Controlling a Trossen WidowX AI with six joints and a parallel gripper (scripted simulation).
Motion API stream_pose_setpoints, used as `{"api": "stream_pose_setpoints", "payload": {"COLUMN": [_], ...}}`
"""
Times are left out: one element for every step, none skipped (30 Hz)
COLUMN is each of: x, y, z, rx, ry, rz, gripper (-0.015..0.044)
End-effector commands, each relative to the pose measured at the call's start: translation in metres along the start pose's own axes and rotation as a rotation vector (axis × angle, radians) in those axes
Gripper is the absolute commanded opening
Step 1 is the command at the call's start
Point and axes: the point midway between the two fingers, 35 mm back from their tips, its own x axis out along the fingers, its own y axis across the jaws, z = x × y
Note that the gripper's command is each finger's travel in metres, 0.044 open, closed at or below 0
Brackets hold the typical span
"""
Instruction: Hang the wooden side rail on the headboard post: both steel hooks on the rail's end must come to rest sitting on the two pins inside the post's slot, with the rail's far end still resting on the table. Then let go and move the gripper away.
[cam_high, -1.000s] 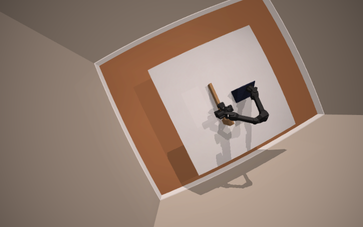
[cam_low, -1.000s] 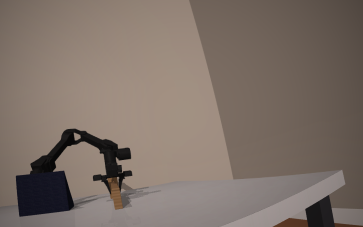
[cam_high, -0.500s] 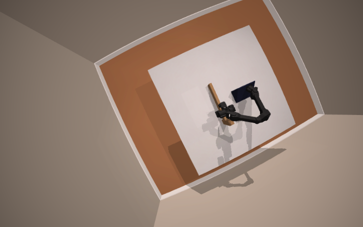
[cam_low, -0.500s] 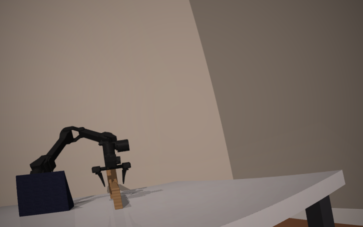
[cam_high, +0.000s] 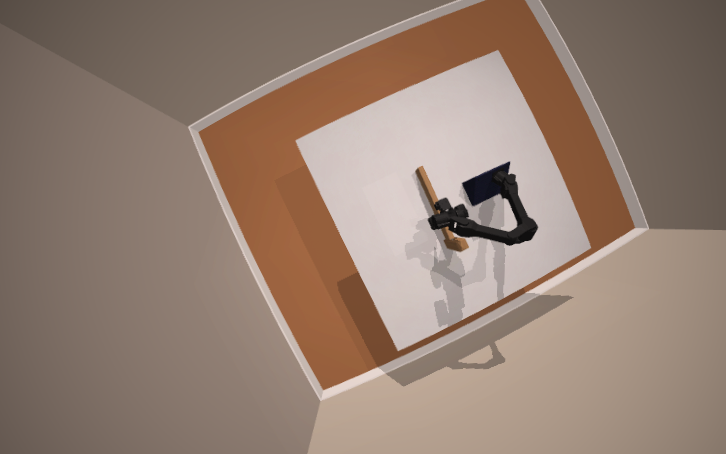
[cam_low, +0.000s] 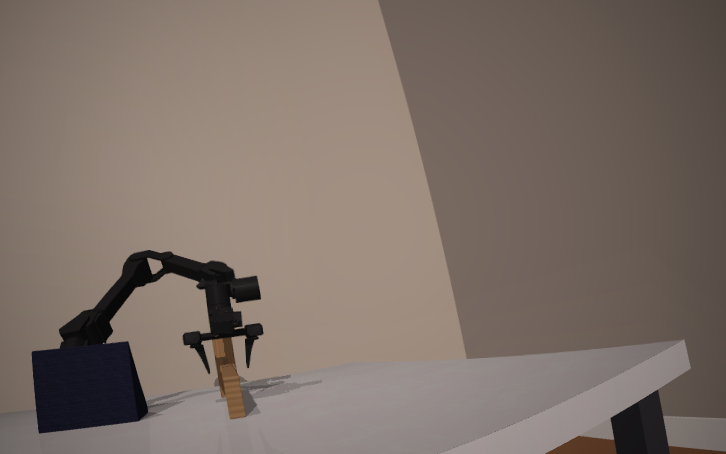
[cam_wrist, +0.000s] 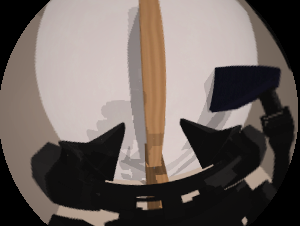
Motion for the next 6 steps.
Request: {"api": "stream_pose_setpoints", "payload": {"x": [-0.0002,-0.0002,-0.0002,-0.0002,-0.0002,-0.0002], "y": [0.0001,0.0001,0.0001,0.0001,0.0001,0.0001], "z": [0.0001,0.0001,0.0001,0.0001,0.0001,0.0001], "rx": [0.002,0.002,0.002,0.002,0.002,0.002], "ry": [0.0,0.0,0.0,0.0,0.0,0.0], "rz": [0.001,0.001,0.001,0.001,0.001,0.001], "gripper": [0.044,0.044,0.044,0.044,0.044,0.044]}}
